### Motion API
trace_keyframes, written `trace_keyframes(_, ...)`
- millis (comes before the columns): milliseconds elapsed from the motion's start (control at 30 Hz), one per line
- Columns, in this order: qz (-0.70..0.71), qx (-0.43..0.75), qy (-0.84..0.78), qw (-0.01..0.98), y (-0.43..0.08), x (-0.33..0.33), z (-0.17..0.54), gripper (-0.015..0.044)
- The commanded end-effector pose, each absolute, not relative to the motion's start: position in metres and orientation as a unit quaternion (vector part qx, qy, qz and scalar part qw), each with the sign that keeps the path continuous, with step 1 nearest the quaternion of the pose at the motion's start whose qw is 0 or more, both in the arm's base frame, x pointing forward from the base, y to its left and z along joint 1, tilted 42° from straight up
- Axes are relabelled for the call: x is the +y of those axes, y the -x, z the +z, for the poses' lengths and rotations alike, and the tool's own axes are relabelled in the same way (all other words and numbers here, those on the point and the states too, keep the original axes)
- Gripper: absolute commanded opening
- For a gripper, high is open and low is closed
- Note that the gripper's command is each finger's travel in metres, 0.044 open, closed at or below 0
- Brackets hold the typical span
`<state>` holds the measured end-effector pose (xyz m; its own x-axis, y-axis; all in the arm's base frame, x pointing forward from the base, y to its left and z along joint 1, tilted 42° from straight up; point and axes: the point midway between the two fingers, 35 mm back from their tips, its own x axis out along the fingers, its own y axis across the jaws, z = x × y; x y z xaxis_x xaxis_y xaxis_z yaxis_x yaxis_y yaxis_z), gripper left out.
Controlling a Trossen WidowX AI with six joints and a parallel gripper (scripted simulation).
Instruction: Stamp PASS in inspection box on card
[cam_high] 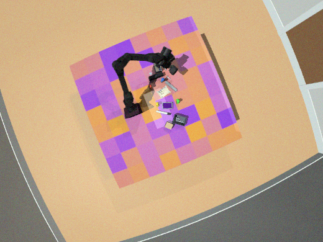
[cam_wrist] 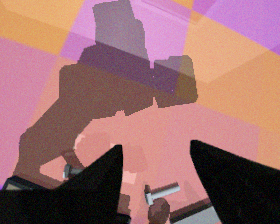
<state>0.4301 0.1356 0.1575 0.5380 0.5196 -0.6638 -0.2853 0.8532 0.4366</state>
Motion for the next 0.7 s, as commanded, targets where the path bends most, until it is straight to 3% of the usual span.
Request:
trace_keyframes(0, 0.208, 0.489, -0.137, 0.836, -0.441, 0.084, 0.107, 0.0221)
trace_keyframes(433, 0.232, 0.639, -0.238, 0.694, -0.396, -0.062, -0.030, 0.0221)
trace_keyframes(667, 0.239, 0.644, -0.259, 0.679, -0.388, -0.077, -0.043, 0.0221)
